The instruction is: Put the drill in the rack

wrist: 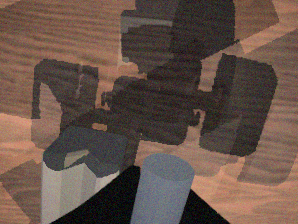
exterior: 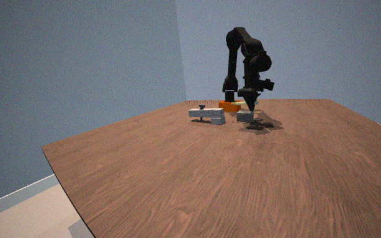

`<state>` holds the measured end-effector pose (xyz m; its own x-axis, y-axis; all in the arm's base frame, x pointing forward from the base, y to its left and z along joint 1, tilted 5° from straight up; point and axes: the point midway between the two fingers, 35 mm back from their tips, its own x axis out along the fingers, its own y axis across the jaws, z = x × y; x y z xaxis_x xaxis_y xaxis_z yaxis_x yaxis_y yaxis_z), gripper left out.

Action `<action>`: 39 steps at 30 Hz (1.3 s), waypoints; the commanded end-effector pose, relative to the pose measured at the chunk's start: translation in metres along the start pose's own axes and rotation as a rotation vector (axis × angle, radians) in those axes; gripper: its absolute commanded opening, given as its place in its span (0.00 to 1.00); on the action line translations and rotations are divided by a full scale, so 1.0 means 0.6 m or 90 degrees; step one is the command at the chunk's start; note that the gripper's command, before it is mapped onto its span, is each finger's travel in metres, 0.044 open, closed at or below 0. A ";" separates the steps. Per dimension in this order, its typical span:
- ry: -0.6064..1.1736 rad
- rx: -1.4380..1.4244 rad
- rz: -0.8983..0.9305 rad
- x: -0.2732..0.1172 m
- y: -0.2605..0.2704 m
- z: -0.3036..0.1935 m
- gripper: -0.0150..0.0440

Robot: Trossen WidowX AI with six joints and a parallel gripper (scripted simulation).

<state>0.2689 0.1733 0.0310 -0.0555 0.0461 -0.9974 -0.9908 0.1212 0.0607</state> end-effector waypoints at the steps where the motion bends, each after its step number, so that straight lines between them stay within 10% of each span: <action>1: -0.004 0.002 -0.002 -0.001 0.012 0.003 0.25; 39: -0.005 0.002 0.000 0.045 0.056 0.015 0.25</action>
<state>0.2361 0.1874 0.0097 -0.0509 0.0520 -0.9974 -0.9912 0.1196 0.0568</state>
